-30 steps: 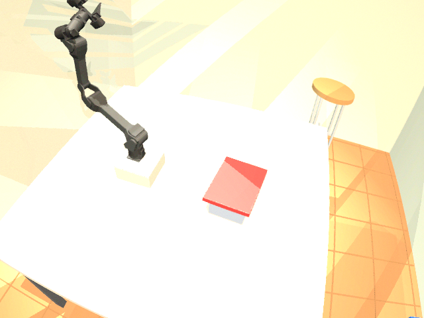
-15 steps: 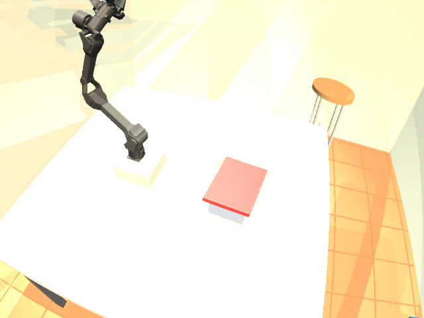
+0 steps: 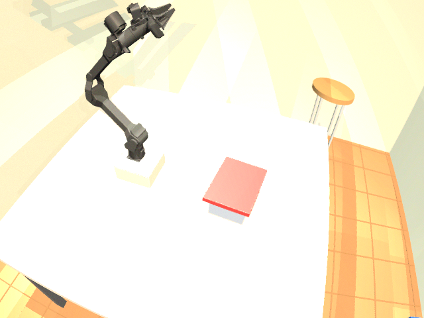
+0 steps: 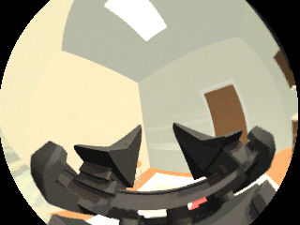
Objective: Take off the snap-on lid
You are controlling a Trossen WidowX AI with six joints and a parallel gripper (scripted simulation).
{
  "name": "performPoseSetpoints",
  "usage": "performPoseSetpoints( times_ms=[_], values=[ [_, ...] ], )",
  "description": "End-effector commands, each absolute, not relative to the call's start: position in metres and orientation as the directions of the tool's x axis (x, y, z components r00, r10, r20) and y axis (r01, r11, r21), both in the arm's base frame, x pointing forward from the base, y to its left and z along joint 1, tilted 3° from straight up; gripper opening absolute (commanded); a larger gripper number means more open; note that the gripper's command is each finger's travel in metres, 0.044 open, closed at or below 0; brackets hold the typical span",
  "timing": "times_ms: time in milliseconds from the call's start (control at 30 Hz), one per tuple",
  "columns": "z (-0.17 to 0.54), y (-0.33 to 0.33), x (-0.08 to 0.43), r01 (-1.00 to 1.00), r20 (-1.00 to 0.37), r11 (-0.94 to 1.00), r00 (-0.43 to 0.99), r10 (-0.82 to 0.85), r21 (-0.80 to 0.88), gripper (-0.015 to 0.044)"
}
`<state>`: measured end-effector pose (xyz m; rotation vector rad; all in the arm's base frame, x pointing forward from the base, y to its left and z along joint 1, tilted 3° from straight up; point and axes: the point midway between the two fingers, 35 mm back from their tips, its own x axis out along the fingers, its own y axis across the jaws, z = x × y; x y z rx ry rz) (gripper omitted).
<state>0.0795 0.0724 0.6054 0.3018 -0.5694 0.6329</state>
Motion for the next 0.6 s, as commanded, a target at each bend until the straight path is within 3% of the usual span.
performPoseSetpoints(
  times_ms=[0,333,567],
  values=[
    [0.579,0.06,0.125,-0.598,0.516,0.75,0.754,0.408,0.281,0.0235],
    [0.482,0.031,0.224,-0.355,0.251,0.628,0.935,0.252,0.693,0.0235],
    [0.373,0.014,0.279,-0.009,-0.052,0.401,0.988,0.142,0.916,0.0235]
  ],
)
